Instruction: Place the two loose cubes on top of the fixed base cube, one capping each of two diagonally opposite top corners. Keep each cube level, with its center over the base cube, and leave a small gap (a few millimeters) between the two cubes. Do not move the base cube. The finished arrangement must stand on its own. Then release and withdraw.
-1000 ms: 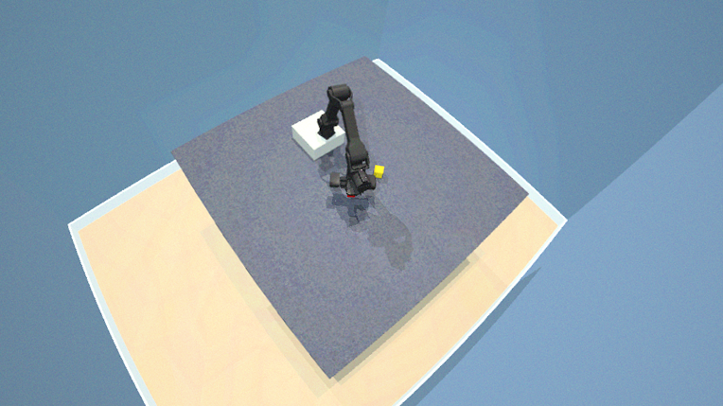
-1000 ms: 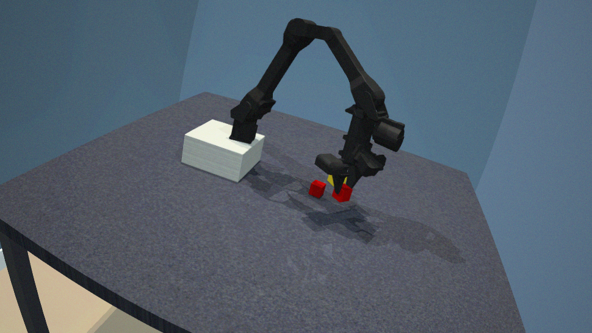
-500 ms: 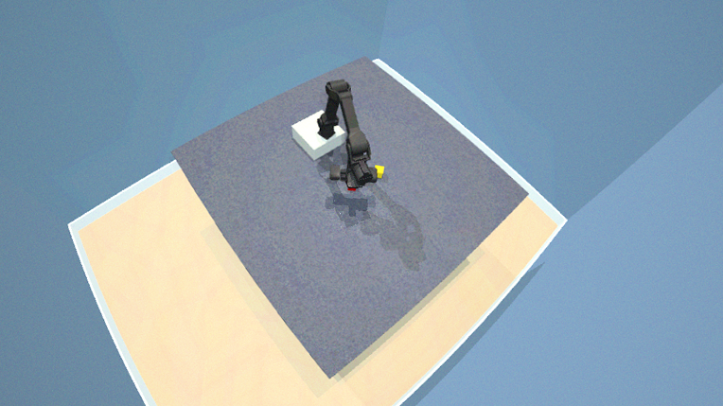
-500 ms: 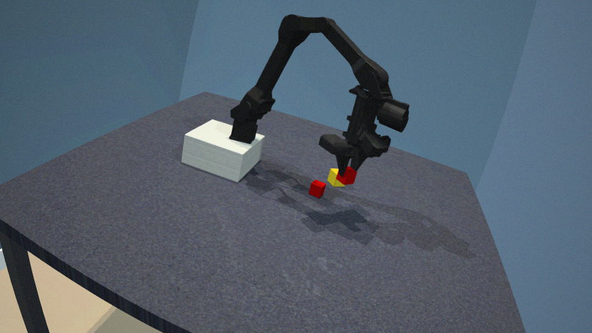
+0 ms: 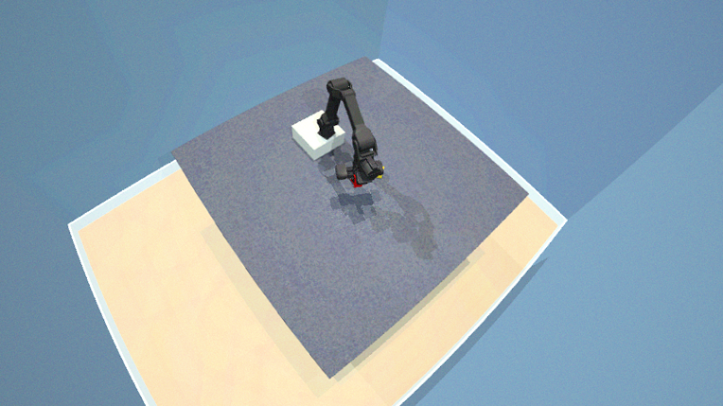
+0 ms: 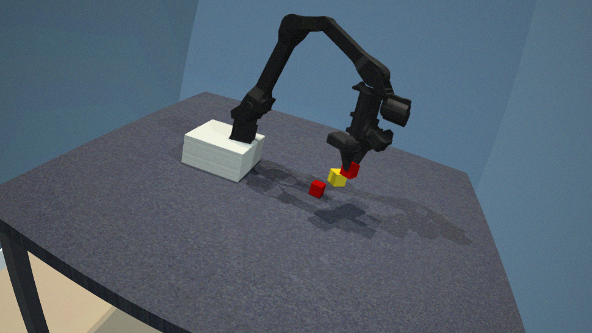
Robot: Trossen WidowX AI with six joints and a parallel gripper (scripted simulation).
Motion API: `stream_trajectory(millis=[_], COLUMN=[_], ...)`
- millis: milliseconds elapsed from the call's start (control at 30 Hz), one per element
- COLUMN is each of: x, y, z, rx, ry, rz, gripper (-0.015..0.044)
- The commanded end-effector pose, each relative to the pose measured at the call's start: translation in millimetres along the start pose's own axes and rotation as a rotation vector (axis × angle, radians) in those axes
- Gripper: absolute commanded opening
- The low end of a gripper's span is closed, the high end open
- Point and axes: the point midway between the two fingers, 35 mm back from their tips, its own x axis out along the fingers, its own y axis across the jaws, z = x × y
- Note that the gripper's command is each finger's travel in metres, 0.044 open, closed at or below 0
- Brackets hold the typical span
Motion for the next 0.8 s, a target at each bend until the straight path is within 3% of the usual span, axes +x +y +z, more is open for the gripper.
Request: stream_trajectory(millis=[0,767], x=[3,15], y=[11,63], z=[-6,-35], rx=[-0.092,-0.627], ry=[0.006,0.012], rz=[0.002,0.012], gripper=[0.0105,0.0105])
